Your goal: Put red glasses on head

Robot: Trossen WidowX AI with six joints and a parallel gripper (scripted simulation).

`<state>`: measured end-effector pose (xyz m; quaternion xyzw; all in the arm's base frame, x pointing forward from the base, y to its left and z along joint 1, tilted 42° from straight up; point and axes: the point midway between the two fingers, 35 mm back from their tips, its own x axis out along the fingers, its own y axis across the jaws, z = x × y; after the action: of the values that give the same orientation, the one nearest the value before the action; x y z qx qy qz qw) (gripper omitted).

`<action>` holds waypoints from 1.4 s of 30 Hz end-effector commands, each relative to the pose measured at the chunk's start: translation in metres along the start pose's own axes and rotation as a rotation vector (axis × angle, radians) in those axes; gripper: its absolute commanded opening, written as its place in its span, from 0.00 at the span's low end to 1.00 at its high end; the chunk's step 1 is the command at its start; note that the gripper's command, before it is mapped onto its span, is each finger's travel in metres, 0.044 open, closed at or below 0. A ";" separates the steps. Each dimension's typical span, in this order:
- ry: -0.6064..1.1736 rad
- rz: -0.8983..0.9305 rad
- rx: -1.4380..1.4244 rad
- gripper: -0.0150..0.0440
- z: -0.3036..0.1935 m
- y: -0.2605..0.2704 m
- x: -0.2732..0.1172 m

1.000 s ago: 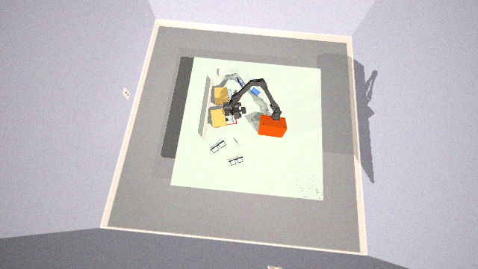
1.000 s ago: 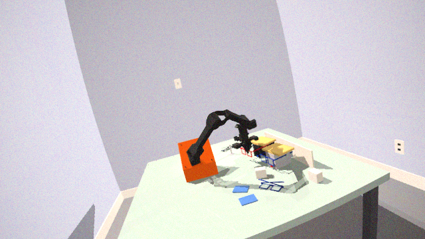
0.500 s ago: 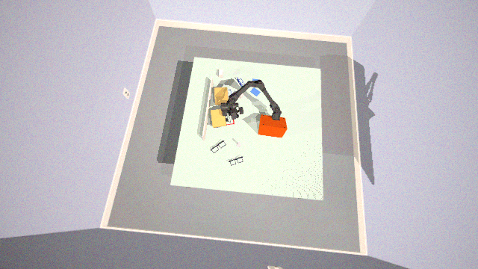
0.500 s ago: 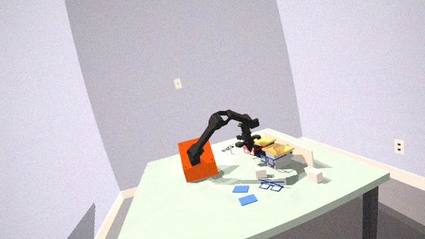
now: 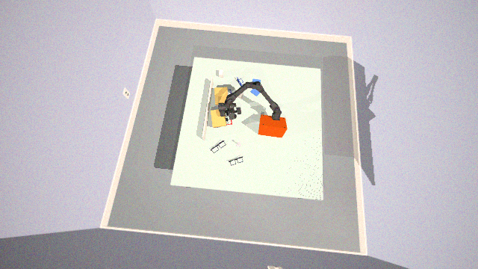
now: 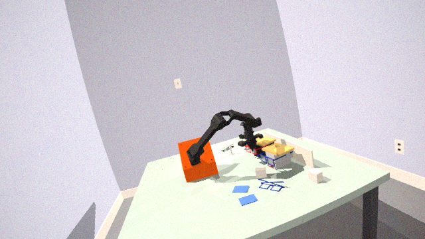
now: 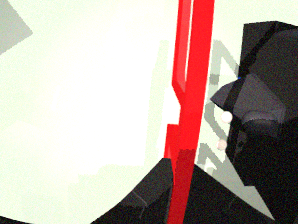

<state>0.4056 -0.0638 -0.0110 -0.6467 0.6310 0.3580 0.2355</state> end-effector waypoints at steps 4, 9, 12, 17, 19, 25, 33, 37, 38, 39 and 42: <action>0.005 0.001 -0.003 0.25 0.000 -0.011 0.001; 0.005 0.001 -0.002 0.25 0.000 -0.015 0.001; 0.005 0.001 -0.002 0.25 0.000 -0.016 0.001; 0.005 0.001 -0.002 0.25 0.000 -0.018 0.001; 0.005 0.001 -0.002 0.25 0.000 -0.018 0.001; 0.005 0.001 -0.002 0.25 0.000 -0.017 0.003; 0.005 0.001 -0.002 0.25 0.000 -0.017 0.003; 0.005 0.001 -0.002 0.25 0.000 -0.017 0.004; 0.005 0.001 -0.002 0.25 0.000 -0.017 0.004; 0.005 0.001 -0.002 0.25 0.000 -0.017 0.005; 0.005 0.001 -0.002 0.25 0.000 -0.017 0.007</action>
<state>0.4233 -0.0647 -0.0162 -0.6471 0.6309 0.3563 0.2373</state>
